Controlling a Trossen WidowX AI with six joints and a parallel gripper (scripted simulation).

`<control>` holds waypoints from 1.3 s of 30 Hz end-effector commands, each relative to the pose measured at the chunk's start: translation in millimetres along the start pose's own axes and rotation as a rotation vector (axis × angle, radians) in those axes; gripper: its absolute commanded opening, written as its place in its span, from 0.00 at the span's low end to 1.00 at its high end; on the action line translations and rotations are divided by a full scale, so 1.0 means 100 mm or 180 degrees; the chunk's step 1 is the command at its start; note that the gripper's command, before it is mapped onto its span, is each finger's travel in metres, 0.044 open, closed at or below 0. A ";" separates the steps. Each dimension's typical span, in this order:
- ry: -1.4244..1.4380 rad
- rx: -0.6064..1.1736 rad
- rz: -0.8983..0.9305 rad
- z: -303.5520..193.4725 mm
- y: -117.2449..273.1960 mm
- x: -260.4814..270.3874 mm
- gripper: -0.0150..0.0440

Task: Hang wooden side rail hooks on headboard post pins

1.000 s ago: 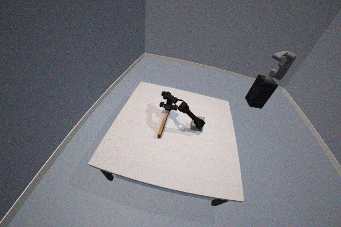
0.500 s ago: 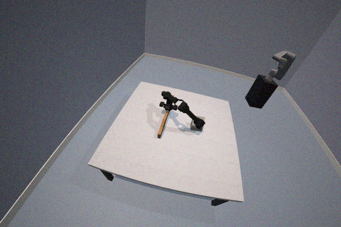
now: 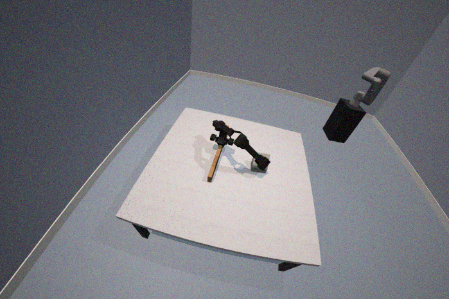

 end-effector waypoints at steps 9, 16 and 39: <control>-0.0003 0.0016 -0.0018 -0.02 -0.01 0.00 0.25; -0.0003 0.0016 -0.0018 -0.02 -0.02 0.00 0.25; -0.0003 0.0015 -0.0018 -0.02 -0.06 0.00 0.25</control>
Point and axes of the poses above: the point midway between the two fingers, 35 mm back from their tips, its own y axis back along the fingers, its own x axis across the jaws, z = x × y, the point moved 8 cm from there along y, back along the fingers, and after that the axes turned 8 degrees about -y, right-handed, at the moved point
